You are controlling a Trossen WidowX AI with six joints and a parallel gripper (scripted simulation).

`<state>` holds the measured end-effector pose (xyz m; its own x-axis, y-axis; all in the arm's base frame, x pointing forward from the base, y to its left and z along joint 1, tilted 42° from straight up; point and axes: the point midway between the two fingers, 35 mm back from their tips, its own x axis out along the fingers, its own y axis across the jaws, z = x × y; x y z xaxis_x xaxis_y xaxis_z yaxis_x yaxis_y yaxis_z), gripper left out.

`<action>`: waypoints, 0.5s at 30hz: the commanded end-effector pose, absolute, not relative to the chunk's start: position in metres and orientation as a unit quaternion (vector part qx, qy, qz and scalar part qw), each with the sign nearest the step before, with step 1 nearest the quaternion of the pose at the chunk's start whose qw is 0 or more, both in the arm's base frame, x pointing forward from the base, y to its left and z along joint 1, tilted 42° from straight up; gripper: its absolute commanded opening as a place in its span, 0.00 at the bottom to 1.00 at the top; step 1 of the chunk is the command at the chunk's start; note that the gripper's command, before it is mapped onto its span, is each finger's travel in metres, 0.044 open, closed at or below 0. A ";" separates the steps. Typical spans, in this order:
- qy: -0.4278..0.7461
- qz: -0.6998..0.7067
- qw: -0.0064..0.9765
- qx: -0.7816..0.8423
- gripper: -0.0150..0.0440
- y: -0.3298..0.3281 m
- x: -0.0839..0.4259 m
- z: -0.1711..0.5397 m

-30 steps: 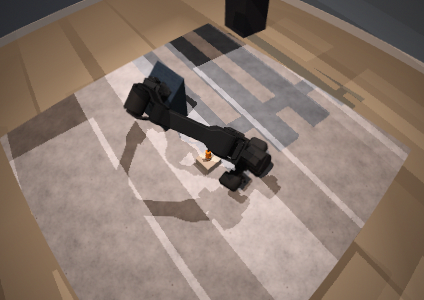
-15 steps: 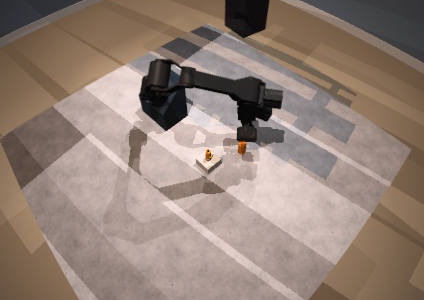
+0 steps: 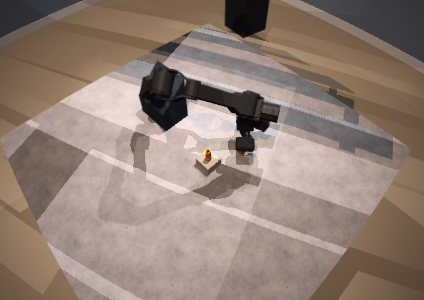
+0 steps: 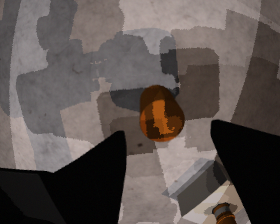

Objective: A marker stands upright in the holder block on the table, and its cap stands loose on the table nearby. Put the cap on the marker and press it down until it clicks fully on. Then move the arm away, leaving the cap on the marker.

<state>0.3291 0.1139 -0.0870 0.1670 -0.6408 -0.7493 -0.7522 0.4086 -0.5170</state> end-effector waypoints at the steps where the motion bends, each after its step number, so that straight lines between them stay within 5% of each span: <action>1: 0.643 0.052 0.535 -0.545 0.68 0.109 0.329 -0.092; 15: 0.643 0.052 0.535 -0.545 0.68 0.095 0.333 -0.109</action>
<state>0.3343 0.0995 -0.1049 0.1691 -0.6399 -0.7496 -0.7514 0.4085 -0.5182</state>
